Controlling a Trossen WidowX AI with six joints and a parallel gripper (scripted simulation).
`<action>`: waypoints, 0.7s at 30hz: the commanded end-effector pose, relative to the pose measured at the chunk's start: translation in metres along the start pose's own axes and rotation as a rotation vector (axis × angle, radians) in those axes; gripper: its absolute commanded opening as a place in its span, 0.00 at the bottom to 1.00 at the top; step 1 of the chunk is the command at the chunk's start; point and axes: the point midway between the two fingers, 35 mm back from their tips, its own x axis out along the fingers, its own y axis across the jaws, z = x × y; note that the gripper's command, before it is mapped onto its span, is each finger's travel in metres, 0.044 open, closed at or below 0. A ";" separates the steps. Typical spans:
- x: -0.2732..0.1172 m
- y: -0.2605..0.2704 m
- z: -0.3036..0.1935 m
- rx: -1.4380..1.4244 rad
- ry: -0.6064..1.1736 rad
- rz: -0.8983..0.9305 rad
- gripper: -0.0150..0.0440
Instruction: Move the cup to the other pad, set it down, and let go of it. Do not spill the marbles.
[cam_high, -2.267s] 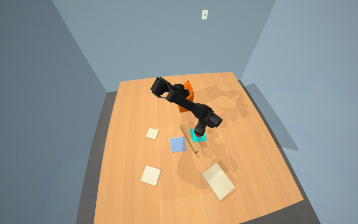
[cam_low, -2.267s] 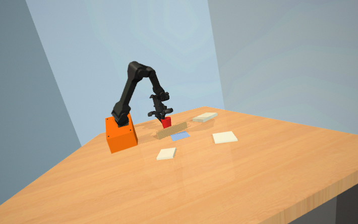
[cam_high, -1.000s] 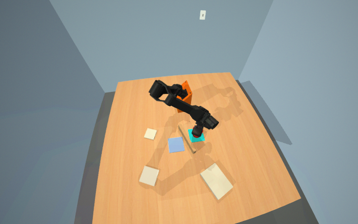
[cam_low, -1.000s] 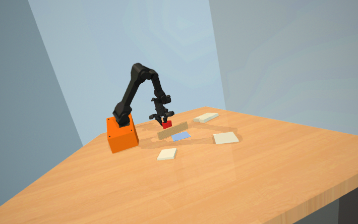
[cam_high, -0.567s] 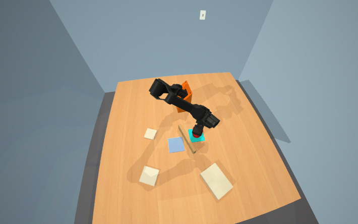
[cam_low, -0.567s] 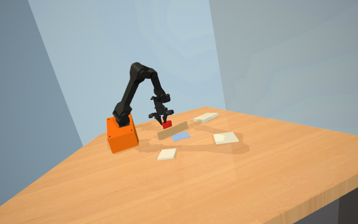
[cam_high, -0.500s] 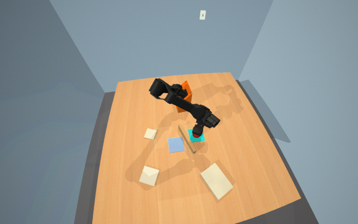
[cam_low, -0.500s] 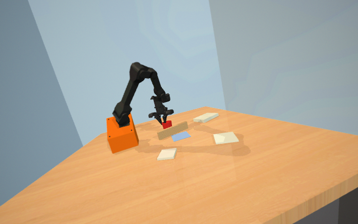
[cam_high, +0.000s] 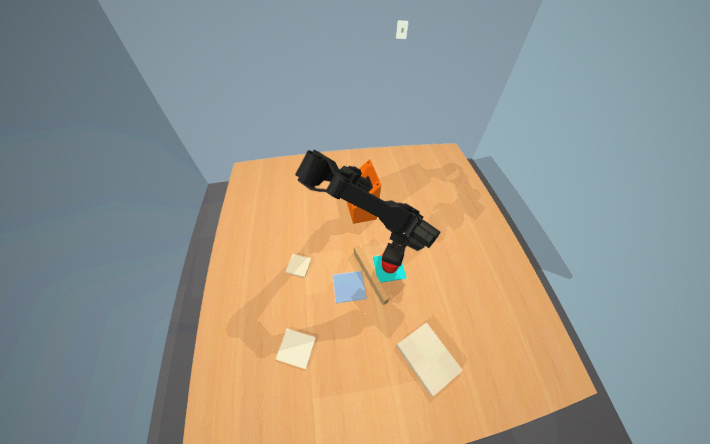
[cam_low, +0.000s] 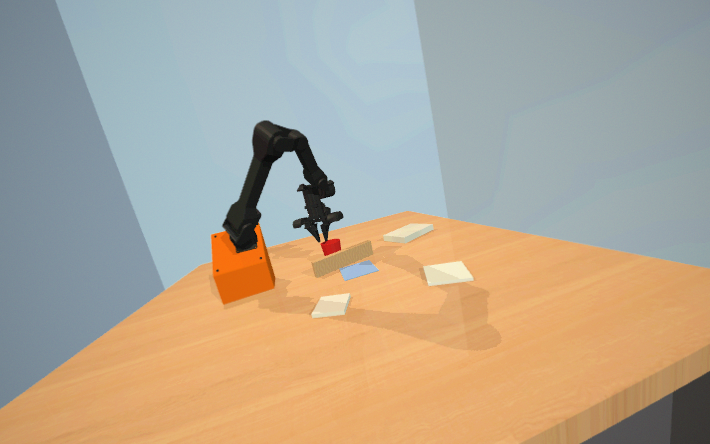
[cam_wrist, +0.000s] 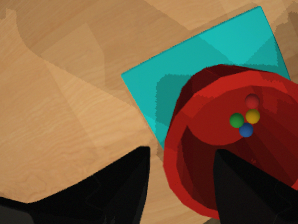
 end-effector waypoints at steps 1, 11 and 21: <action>-0.008 -0.001 0.001 0.012 -0.009 0.002 0.47; -0.013 0.002 -0.001 -0.002 0.002 -0.002 0.52; -0.018 0.002 0.000 -0.001 0.000 -0.002 0.96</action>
